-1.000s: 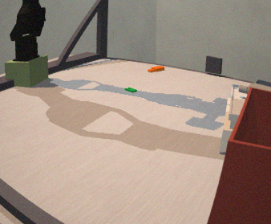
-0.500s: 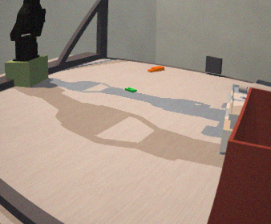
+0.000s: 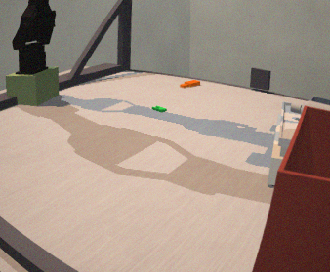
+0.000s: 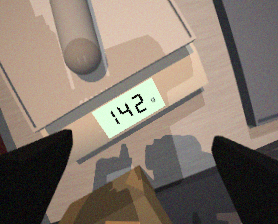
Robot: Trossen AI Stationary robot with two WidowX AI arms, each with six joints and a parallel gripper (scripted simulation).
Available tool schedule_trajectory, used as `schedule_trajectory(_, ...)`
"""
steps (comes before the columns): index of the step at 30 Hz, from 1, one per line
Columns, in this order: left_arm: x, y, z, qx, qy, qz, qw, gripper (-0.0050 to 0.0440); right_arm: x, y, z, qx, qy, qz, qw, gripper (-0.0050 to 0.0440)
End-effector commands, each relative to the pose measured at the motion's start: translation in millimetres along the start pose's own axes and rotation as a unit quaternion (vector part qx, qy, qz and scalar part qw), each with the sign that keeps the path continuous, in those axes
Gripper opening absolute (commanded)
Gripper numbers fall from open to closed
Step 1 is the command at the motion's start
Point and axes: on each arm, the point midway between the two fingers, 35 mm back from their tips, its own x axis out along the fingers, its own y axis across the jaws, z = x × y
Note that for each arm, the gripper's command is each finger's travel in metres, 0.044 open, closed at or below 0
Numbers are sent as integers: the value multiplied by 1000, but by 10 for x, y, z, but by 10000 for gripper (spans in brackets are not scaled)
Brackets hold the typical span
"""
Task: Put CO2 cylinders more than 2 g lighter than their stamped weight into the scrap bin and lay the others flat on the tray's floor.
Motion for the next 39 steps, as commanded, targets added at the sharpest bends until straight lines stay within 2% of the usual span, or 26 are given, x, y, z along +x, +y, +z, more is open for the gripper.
schedule_trajectory(1, -52, 5, 89, -7, -9, 1, 1000, 344, -124, -16, 74, -1, -14, 0, 1000, 440)
schedule_trajectory(2, -51, 8, 107, -9, -8, 2, 1000, 320, -142, -19, 64, -1, -14, -1, 1000, 440)
schedule_trajectory(4, -51, 8, 107, -9, -8, 2, 1000, 320, -142, -19, 64, -1, -14, -1, 1000, 440)
schedule_trajectory(7, -44, 26, 210, -19, -5, 5, 1000, 254, -257, -28, 0, -1, -12, -1, 1000, 440)
schedule_trajectory(13, 39, 153, 563, -61, 6, 20, 998, 254, -639, -55, -260, 1, -11, -4, 1000, 440)
schedule_trajectory(19, 243, 410, 957, -112, 15, 36, 993, 254, -1000, -74, -617, 2, -10, -7, 1000, 440)
schedule_trajectory(21, 243, 410, 957, -112, 15, 36, 993, 254, -1000, -74, -617, 2, -10, -7, 1000, 440)
schedule_trajectory(28, 476, 654, 1168, -147, 27, 46, 988, 254, -1159, -79, -827, 4, -9, -8, 1000, 440)
schedule_trajectory(39, 540, 682, 1144, -151, 36, 48, 987, 254, -1134, -78, -847, 4, -5, -8, 1000, 440)
